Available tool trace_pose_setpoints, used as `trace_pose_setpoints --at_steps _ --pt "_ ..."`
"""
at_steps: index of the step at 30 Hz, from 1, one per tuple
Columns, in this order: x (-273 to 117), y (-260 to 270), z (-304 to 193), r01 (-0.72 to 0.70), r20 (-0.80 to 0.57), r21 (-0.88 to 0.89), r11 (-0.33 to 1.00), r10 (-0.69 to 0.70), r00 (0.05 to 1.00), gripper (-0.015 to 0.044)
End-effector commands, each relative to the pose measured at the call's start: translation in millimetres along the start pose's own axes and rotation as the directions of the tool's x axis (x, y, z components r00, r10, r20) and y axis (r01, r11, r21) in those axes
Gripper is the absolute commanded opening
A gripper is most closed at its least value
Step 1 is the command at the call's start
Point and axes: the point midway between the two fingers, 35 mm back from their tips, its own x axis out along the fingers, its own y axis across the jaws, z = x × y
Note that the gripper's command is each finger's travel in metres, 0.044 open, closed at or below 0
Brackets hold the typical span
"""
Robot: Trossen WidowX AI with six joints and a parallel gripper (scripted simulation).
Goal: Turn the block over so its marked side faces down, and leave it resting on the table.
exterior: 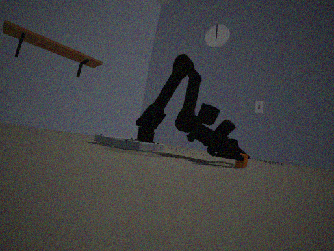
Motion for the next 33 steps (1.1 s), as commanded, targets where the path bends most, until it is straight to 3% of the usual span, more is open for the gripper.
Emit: trace_pose_setpoints --at_steps 1,9,17,25,33 --pt "-0.1 -0.6 -0.3 0.005 0.000 -0.004 1.000 -0.005 1.000 0.0440" --pt "3.7 -0.6 0.9 0.005 -0.035 -0.014 1.000 -0.006 0.999 0.0440" --pt "8.5 0.8 23.4 -0.003 -0.300 -0.032 0.999 -0.007 0.954 0.0440" --pt "-38.2 0.0 59.5 0.004 -0.539 -0.005 1.000 -0.006 0.842 0.0440" --pt "-44.3 -0.4 62.5 0.005 -0.557 -0.003 1.000 -0.006 0.831 0.0440"
